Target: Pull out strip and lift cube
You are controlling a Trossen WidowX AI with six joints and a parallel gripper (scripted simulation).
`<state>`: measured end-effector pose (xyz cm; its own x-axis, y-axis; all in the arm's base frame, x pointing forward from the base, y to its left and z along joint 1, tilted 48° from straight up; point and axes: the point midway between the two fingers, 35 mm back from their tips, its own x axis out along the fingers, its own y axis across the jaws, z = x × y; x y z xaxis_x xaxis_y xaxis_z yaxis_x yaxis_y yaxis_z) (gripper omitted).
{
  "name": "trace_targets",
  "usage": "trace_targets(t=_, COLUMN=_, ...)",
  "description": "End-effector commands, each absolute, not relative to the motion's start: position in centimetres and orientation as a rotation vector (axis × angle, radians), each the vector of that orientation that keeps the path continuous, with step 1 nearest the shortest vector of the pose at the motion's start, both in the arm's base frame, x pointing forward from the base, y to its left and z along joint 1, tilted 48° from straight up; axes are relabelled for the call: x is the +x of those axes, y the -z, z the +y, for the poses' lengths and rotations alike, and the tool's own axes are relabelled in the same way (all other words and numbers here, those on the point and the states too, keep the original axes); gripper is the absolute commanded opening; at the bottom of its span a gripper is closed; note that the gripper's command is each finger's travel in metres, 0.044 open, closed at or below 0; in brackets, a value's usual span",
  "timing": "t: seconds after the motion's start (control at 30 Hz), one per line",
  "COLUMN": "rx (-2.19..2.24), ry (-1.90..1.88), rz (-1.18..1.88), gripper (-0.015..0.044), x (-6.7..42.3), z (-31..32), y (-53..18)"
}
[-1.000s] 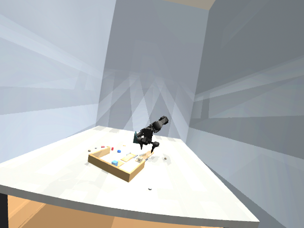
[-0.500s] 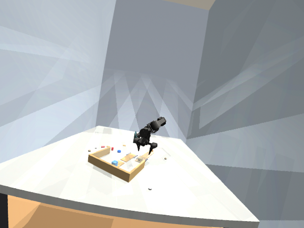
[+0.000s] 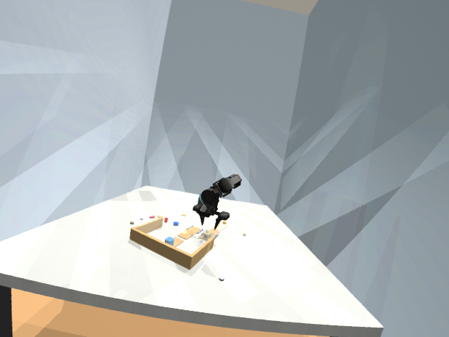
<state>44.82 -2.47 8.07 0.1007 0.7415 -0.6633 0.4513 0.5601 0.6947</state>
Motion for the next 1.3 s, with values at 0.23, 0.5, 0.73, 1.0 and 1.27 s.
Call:
trace_targets(t=0.23, rx=1.045, ry=-0.287, rz=1.534, gripper=0.0250, x=45.2, z=-1.3, y=-7.0)
trace_targets(t=0.5, rx=1.046, ry=-0.288, rz=1.533, gripper=0.0250, x=45.4, z=-0.4, y=-6.1)
trace_targets(t=0.73, rx=1.046, ry=-0.289, rz=1.533, gripper=0.0250, x=45.5, z=0.5, y=-5.3)
trace_targets(t=1.0, rx=1.047, ry=-0.290, rz=1.533, gripper=0.0250, x=45.5, z=1.3, y=-4.6)
trace_targets(t=1.27, rx=1.035, ry=-0.291, rz=1.529, gripper=0.0132, x=45.6, z=1.1, y=-4.8)
